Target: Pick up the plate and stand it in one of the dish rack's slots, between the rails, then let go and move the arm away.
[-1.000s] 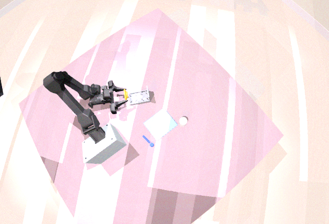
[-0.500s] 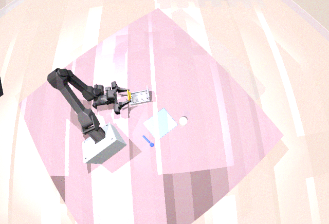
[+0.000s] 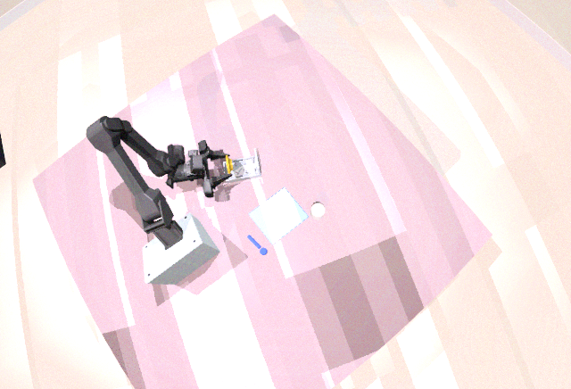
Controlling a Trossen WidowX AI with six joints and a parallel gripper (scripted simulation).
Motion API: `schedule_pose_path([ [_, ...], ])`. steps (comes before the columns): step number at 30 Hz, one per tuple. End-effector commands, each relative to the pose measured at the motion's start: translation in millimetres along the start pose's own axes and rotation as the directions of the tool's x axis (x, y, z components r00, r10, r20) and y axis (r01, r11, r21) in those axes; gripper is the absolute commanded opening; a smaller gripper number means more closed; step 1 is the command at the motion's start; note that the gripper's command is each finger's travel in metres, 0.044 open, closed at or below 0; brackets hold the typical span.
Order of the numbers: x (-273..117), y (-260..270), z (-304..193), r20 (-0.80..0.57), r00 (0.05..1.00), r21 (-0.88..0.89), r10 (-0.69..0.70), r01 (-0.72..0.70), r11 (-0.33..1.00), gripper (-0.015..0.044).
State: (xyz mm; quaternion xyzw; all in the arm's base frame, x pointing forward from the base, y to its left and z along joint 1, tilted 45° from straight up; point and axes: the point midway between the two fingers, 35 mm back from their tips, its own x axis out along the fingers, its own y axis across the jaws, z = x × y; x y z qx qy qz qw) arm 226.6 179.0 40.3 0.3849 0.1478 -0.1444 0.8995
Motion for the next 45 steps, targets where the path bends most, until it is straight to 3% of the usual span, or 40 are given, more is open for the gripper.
schedule_pose_path([
  [1, 4, -1, 0, 0.0, 1.0, -0.004, -0.001, 0.001, 1.0, 0.0],
  [23, 7, -3, -14, -0.007, 1.0, -0.008, -0.002, 0.002, 1.0, 0.0],
  [38, 7, -2, -14, -0.007, 1.0, -0.003, 0.0, 0.0, 1.0, 0.0394],
  [45, 7, -2, -14, -0.007, 1.0, -0.003, 0.0, 0.0, 1.0, 0.04],
])
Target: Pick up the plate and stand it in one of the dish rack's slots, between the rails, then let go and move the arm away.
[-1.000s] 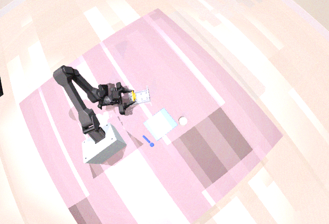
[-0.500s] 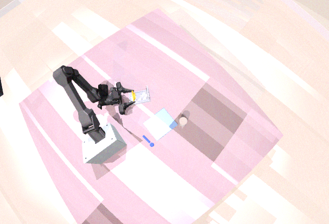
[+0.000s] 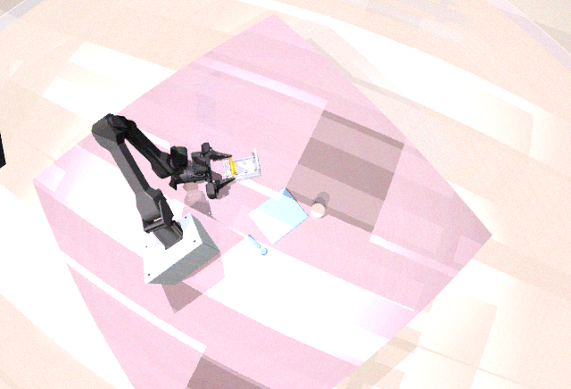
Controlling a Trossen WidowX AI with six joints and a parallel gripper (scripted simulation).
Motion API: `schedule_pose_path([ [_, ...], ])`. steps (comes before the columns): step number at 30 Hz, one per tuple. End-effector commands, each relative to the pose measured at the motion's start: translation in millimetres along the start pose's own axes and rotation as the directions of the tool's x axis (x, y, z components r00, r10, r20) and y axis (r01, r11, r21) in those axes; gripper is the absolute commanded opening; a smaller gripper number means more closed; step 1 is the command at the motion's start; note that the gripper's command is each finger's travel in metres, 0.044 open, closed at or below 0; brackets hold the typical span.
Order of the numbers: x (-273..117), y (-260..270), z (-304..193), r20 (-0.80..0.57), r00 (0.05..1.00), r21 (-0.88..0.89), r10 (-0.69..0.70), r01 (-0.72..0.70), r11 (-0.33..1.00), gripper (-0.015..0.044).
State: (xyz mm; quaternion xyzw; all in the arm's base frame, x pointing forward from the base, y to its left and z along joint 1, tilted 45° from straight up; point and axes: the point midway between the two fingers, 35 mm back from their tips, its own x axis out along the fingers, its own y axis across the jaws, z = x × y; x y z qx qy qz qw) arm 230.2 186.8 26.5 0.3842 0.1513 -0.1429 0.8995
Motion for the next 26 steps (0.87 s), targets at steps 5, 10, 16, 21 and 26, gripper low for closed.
schedule_pose_path([
  [5, 0, 4, 13, -0.001, 1.0, 0.001, -0.004, 0.004, 1.0, 0.04],
  [10, -3, 9, 56, -0.001, 1.0, 0.001, -0.01, 0.01, 1.0, 0.04],
  [16, -8, 12, 104, 0.01, 1.0, -0.003, -0.001, 0.001, 1.0, 0.04],
  [21, -9, 12, 115, 0.015, 1.0, -0.005, 0.003, -0.003, 1.0, 0.04],
  [26, -2, 8, 115, -0.002, 0.999, -0.079, -0.039, 0.039, 0.996, 0.04],
])
